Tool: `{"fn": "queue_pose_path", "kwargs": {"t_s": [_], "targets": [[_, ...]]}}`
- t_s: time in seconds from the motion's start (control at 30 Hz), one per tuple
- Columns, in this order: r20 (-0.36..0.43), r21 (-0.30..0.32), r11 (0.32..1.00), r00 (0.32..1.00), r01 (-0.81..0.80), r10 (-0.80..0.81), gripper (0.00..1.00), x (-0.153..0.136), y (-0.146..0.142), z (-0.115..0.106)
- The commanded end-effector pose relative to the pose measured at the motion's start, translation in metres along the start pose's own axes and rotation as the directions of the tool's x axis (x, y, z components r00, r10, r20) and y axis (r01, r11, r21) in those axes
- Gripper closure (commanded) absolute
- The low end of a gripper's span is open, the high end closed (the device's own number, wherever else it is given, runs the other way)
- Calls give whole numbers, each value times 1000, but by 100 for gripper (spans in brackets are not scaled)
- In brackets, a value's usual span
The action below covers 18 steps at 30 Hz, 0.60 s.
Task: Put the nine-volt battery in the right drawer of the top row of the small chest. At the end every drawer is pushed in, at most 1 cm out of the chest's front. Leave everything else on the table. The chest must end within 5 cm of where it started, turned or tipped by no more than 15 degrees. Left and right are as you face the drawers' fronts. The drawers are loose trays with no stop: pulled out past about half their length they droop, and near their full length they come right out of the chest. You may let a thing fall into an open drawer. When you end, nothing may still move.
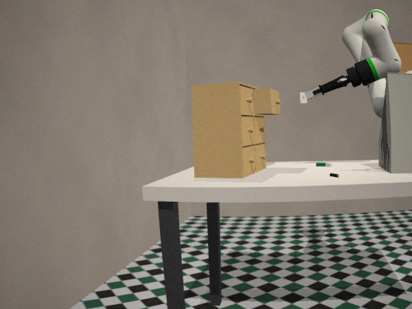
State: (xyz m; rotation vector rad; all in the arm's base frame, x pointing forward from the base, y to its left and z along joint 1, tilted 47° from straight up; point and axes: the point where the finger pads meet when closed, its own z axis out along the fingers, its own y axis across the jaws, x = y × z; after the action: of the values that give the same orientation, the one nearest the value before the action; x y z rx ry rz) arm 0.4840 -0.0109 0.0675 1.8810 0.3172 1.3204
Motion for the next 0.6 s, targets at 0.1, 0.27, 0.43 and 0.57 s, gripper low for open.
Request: {"fn": "queue_pose_path", "kwargs": {"t_s": [0.1, 0.27, 0.43, 0.57], "targets": [[0, 0, 1000, 1000, 0, 0, 100, 0, 0, 3], [0, 0, 1000, 1000, 0, 0, 100, 1, 0, 13], [0, 0, 1000, 1000, 0, 0, 100, 2, 0, 22], [0, 0, 1000, 1000, 0, 0, 100, 3, 0, 36]]}}
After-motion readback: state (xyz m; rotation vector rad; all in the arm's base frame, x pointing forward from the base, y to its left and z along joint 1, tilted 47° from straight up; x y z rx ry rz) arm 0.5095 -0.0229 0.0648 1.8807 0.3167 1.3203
